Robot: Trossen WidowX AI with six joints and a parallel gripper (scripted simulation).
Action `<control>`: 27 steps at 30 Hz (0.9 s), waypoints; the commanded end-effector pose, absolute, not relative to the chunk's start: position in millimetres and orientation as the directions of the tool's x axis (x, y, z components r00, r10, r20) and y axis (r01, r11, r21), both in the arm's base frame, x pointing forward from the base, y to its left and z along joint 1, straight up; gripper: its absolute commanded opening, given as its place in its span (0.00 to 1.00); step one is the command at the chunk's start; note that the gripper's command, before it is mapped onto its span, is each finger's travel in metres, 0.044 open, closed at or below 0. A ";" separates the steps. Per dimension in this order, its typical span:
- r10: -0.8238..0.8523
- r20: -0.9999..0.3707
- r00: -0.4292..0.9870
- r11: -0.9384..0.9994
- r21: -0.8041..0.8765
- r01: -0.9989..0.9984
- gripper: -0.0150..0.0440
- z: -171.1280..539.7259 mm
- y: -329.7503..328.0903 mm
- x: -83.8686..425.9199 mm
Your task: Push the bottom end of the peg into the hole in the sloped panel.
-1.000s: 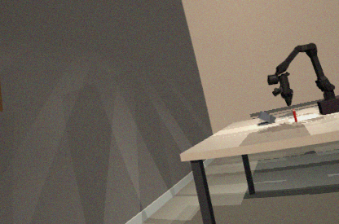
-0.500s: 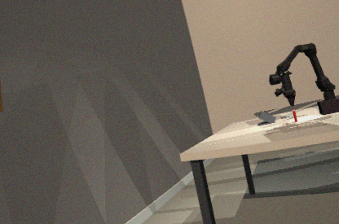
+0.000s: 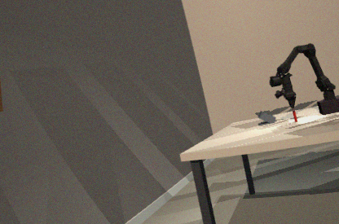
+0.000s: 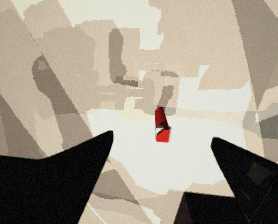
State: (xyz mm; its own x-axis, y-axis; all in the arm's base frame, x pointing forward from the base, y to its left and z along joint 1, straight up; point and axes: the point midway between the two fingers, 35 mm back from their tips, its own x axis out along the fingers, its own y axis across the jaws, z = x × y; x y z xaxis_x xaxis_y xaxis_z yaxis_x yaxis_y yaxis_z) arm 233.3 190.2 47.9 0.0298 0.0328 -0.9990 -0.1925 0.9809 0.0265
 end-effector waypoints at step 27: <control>0.017 -1.000 0.019 0.982 0.014 -0.187 1.00 -4.7 187.9 231.0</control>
State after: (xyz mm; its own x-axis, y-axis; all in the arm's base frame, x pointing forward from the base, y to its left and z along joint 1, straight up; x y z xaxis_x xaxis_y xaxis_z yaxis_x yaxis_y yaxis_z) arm 233.7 190.7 4.0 0.0282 0.0313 -0.9991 -0.1923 0.9810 0.0253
